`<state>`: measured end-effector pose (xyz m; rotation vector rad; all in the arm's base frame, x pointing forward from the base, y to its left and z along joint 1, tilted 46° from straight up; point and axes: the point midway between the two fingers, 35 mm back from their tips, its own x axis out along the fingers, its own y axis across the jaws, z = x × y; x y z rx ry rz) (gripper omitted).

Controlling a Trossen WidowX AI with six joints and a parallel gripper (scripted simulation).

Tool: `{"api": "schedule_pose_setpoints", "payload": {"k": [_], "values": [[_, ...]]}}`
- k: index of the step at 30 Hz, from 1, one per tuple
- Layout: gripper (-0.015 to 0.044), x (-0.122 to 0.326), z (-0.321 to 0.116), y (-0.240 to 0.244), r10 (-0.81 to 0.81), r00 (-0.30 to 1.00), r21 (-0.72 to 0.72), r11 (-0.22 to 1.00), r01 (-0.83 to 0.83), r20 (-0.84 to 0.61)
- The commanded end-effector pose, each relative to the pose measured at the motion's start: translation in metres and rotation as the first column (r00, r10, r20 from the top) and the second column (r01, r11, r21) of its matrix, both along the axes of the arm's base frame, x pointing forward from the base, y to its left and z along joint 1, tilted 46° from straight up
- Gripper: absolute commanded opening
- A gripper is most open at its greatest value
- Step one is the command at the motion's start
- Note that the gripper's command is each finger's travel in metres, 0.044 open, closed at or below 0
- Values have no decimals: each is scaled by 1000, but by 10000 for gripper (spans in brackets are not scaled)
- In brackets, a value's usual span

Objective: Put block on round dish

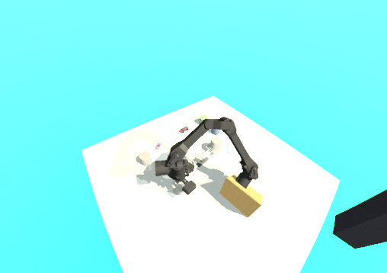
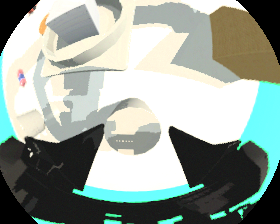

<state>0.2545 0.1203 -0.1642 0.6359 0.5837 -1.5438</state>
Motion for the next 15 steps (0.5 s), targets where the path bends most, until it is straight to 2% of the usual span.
{"api": "schedule_pose_setpoints", "payload": {"k": [1, 4, 7, 11, 15], "values": [[440, 6, 15, 19, 3, 1000, 22, 1000, -3, 26], [440, 6, 15, 19, 3, 1000, 22, 1000, -3, 26], [361, 16, 34, 14, 29, 1000, 24, 999, -29, 0], [260, 39, 89, -6, 104, 992, 29, 994, -102, -72], [260, 51, 133, -28, 161, 978, 33, 987, -158, -131]]}}
